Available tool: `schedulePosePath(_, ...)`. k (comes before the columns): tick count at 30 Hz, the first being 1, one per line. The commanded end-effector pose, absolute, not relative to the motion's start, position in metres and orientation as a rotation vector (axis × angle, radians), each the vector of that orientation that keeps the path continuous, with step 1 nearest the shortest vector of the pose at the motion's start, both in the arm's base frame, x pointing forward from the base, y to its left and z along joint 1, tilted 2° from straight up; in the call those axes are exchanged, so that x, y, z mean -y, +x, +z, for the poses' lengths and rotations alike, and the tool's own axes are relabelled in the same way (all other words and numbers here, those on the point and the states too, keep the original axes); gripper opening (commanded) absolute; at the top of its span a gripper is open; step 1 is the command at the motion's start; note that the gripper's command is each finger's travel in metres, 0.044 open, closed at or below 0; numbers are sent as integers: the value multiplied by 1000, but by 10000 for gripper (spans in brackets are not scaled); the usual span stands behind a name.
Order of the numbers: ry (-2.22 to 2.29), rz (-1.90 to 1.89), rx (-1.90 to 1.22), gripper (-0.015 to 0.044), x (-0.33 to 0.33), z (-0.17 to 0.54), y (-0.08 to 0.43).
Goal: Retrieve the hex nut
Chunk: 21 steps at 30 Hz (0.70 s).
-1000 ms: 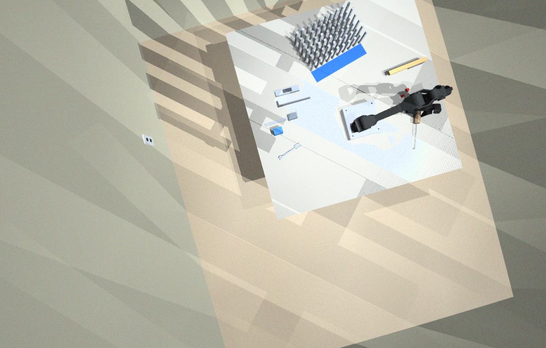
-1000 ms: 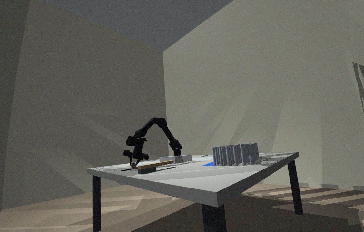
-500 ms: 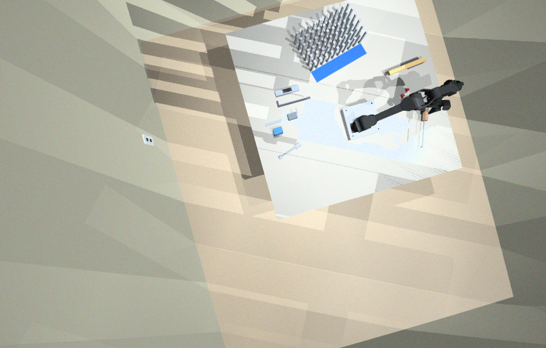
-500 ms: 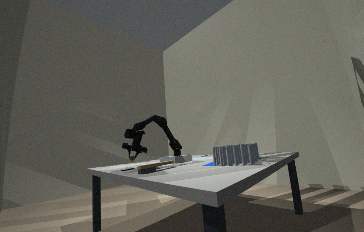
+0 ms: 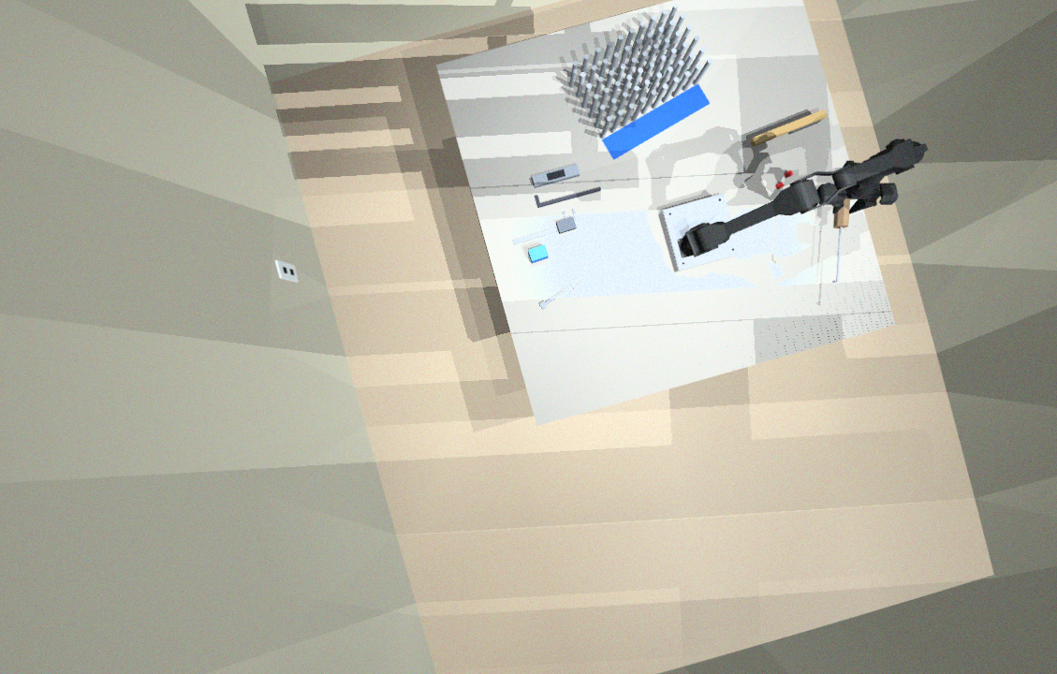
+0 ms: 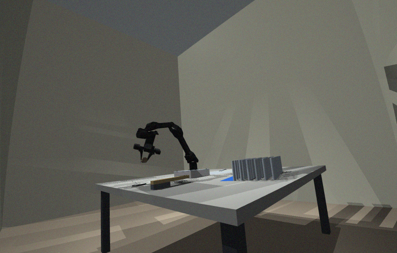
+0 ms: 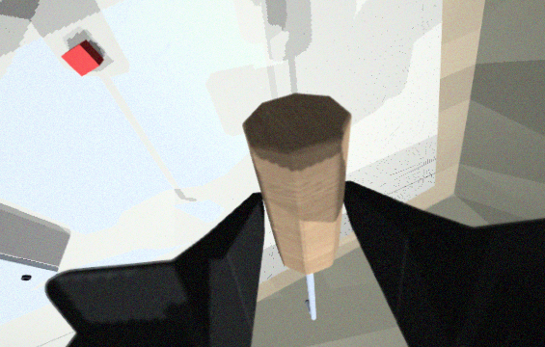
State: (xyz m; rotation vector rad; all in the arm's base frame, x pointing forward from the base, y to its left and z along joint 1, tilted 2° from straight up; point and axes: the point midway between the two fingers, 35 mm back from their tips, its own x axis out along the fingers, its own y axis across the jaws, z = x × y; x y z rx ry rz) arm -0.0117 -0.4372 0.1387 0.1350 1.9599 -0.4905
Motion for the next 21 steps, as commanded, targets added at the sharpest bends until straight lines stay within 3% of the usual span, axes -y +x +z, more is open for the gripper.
schedulePosePath(1, 128, -505, -1955, 0, 432, 167, -11)
schedulePosePath(8, 139, -521, -1943, 0, 430, 170, -8)
schedulePosePath(21, 383, -797, -1720, 0, 411, 166, 50)
